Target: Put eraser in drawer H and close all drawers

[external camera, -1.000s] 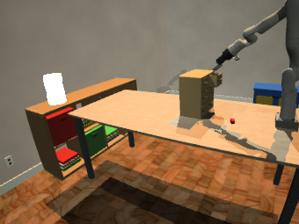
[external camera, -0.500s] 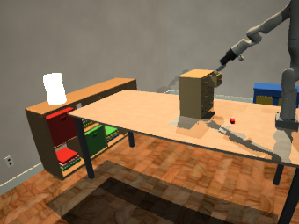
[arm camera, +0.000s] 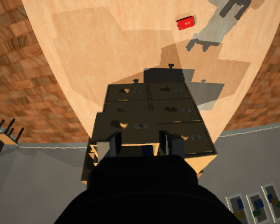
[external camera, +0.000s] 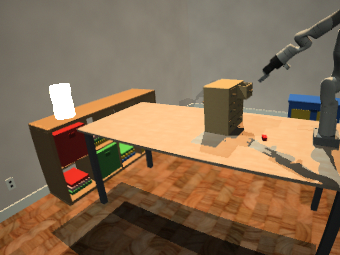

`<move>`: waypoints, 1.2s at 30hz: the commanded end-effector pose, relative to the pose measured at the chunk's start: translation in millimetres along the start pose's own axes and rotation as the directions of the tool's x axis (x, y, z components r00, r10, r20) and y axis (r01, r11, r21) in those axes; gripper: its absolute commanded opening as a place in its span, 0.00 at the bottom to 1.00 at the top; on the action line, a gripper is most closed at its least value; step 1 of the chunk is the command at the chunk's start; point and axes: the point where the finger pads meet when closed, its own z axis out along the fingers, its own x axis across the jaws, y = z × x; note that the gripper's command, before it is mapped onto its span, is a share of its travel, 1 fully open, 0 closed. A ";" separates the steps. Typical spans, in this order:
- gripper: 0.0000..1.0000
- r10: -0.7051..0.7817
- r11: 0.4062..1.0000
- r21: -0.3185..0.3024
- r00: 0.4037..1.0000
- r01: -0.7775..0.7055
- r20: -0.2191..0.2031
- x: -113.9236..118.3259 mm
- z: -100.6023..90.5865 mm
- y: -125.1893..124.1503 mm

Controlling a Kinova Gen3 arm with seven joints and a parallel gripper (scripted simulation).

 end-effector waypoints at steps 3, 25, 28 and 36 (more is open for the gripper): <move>1.00 -0.009 1.000 -0.024 1.000 0.009 0.017 -2.0 -17.4 0.4; 1.00 -0.009 1.000 -0.023 1.000 0.009 0.017 -1.9 -29.5 -8.7; 1.00 -0.009 1.000 -0.022 1.000 0.009 0.017 -1.8 -29.5 -8.6; 1.00 -0.009 1.000 -0.018 1.000 0.009 0.016 -1.6 -29.6 -8.2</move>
